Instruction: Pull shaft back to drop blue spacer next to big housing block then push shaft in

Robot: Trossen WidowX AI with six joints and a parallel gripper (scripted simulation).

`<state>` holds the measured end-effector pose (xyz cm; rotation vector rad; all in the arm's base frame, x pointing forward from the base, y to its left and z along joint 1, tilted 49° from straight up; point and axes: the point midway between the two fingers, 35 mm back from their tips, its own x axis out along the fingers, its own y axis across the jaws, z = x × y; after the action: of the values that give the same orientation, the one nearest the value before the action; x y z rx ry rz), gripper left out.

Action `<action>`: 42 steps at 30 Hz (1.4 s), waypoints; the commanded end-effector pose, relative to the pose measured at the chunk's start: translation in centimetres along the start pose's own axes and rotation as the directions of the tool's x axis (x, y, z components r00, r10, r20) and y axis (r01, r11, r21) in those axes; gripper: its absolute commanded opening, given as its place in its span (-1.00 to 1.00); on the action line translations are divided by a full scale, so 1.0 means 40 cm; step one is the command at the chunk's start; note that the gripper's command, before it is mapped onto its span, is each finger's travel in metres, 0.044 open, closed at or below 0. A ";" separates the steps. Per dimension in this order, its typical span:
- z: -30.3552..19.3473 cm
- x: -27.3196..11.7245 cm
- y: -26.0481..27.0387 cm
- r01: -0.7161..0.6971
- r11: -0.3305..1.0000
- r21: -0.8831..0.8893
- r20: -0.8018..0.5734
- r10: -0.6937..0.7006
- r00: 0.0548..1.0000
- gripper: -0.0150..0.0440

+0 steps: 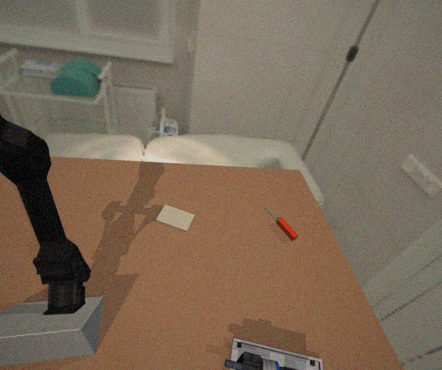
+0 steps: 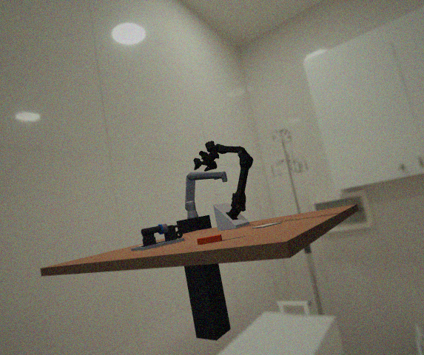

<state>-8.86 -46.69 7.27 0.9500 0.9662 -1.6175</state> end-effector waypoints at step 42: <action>-1.108 -0.238 0.998 -0.930 -0.004 -0.369 -0.922 -0.129 0.366 1.00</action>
<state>37.35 -10.35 -6.58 0.8072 1.6561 0.4987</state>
